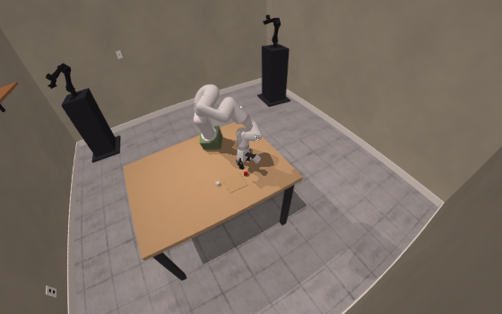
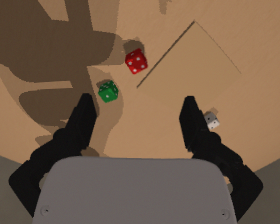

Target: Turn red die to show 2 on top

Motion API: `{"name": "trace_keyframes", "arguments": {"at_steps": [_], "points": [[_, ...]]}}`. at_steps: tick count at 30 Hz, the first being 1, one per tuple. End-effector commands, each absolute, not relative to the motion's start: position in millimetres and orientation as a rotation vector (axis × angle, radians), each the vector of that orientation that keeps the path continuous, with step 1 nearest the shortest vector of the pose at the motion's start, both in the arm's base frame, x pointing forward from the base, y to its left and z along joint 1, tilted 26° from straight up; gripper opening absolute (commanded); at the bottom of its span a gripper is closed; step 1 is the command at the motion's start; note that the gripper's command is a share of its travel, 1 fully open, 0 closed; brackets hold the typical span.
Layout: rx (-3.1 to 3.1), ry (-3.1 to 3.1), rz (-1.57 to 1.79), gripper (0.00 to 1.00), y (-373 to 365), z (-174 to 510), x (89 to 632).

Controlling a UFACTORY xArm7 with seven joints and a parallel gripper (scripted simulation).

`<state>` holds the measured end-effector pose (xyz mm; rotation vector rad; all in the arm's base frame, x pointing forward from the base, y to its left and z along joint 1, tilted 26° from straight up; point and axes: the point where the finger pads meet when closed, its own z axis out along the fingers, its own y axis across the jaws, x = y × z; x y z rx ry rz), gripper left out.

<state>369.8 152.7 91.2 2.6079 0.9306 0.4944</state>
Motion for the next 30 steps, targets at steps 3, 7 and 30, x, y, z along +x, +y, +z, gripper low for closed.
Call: {"name": "trace_keyframes", "arguments": {"at_steps": [3, 7, 30], "points": [[2.476, 1.22, 0.411, 1.0, 152.9, 85.1, 372.3], [2.383, 1.372, 0.375, 1.0, 152.6, 81.0, 373.2], [2.244, 1.569, 0.327, 0.42, 152.3, 75.3, 374.3]]}}
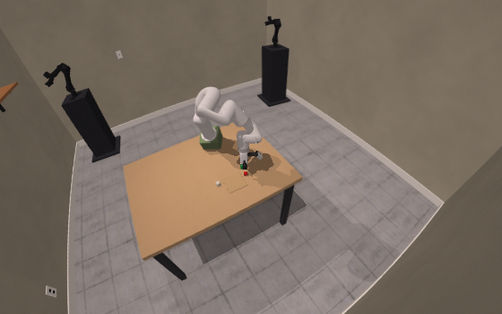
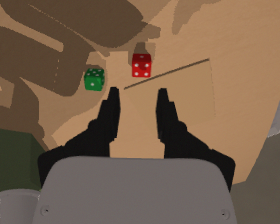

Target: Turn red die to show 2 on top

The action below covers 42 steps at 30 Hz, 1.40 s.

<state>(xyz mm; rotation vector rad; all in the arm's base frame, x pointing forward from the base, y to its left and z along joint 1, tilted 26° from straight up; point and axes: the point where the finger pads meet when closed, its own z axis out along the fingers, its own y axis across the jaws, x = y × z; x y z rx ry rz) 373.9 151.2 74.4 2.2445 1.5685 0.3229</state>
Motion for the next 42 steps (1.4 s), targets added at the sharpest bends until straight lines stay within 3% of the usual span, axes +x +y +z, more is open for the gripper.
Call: {"name": "trace_keyframes", "arguments": {"at_steps": [1, 42], "points": [[2.244, 1.569, 0.327, 0.42, 152.3, 75.3, 374.3], [2.244, 1.57, 0.325, 0.42, 150.5, 66.7, 378.7]]}}
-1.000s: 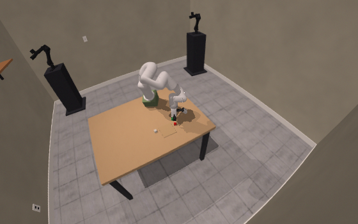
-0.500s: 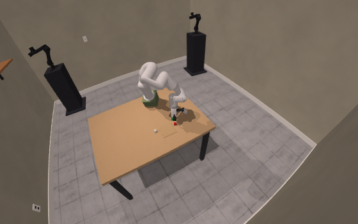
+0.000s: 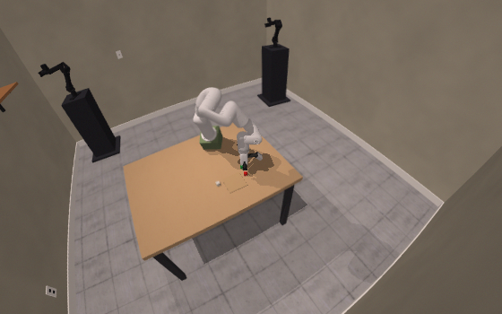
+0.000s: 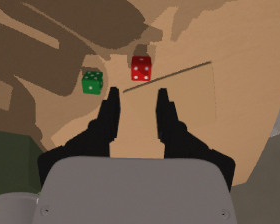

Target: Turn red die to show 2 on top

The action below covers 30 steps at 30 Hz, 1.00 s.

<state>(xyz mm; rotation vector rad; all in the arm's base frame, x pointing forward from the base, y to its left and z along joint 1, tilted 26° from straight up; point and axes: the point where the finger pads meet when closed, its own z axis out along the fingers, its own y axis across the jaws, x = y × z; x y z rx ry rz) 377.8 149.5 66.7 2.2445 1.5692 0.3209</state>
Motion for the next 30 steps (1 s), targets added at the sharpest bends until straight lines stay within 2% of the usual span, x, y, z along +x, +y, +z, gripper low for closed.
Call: {"name": "trace_keyframes", "arguments": {"at_steps": [1, 30], "points": [[2.244, 1.57, 0.325, 0.42, 150.5, 66.7, 378.7], [2.244, 1.57, 0.325, 0.42, 143.8, 33.9, 395.3]]}}
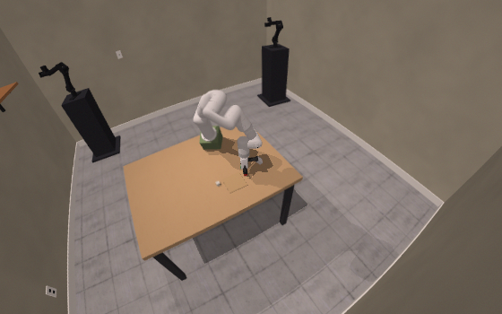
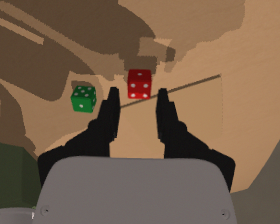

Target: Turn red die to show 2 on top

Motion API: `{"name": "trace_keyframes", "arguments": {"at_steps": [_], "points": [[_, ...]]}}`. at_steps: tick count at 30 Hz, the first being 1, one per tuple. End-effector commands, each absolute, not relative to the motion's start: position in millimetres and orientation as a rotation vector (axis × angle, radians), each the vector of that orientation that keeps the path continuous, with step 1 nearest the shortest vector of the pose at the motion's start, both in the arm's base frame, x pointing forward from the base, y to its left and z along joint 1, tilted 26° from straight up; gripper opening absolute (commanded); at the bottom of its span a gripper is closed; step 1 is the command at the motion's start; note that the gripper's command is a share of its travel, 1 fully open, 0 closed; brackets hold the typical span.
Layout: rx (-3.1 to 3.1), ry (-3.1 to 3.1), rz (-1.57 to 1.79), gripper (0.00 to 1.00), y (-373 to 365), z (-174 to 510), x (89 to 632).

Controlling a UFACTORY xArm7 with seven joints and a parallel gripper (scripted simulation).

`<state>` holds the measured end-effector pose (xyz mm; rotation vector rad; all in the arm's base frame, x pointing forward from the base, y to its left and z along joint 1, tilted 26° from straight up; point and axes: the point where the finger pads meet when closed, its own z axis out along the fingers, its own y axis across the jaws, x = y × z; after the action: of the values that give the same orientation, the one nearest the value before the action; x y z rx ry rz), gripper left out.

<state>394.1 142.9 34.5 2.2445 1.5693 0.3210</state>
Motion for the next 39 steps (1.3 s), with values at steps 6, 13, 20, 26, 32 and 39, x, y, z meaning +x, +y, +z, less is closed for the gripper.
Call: {"name": "trace_keyframes", "arguments": {"at_steps": [6, 13, 20, 26, 32, 39], "points": [[2.244, 1.57, 0.325, 0.42, 143.4, 31.7, 396.4], [2.244, 1.57, 0.325, 0.42, 143.1, 30.2, 397.1], [2.244, 1.57, 0.325, 0.42, 143.0, 30.2, 397.2], [2.244, 1.57, 0.325, 0.42, 143.0, 30.2, 397.2], [2.244, 1.57, 0.325, 0.42, 143.0, 30.2, 397.2], [2.244, 1.57, 0.325, 0.42, 143.0, 30.2, 397.2]]}}
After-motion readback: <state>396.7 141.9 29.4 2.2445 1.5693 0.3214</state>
